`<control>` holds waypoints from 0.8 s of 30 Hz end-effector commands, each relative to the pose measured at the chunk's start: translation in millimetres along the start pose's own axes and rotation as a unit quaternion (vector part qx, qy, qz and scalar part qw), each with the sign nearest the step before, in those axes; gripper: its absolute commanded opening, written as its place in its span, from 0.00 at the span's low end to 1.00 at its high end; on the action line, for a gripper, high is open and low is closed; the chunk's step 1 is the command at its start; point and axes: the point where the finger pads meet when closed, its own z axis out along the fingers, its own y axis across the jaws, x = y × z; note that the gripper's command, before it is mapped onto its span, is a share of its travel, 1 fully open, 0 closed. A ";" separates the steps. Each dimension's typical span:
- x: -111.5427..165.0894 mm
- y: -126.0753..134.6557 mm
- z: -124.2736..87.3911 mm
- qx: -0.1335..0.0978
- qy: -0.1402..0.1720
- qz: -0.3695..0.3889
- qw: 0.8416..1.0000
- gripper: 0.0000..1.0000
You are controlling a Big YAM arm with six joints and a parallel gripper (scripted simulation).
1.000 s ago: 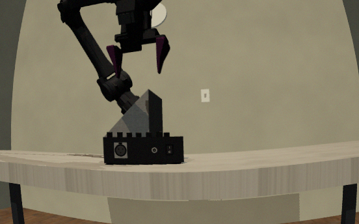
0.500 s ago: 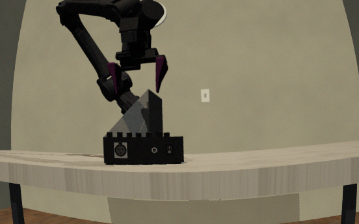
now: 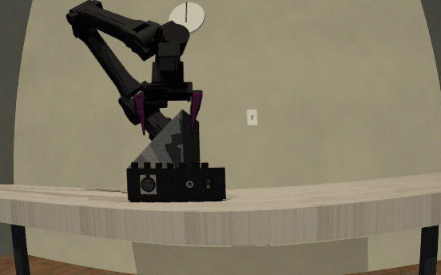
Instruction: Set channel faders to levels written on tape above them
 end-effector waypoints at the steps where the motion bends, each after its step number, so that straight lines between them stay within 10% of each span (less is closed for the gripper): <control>1: -4.5 3.6 -0.6 -0.004 -0.012 -0.016 1.000 1.00; 24: -5.4 2.8 -1.5 -0.004 -0.013 -0.012 1.000 1.00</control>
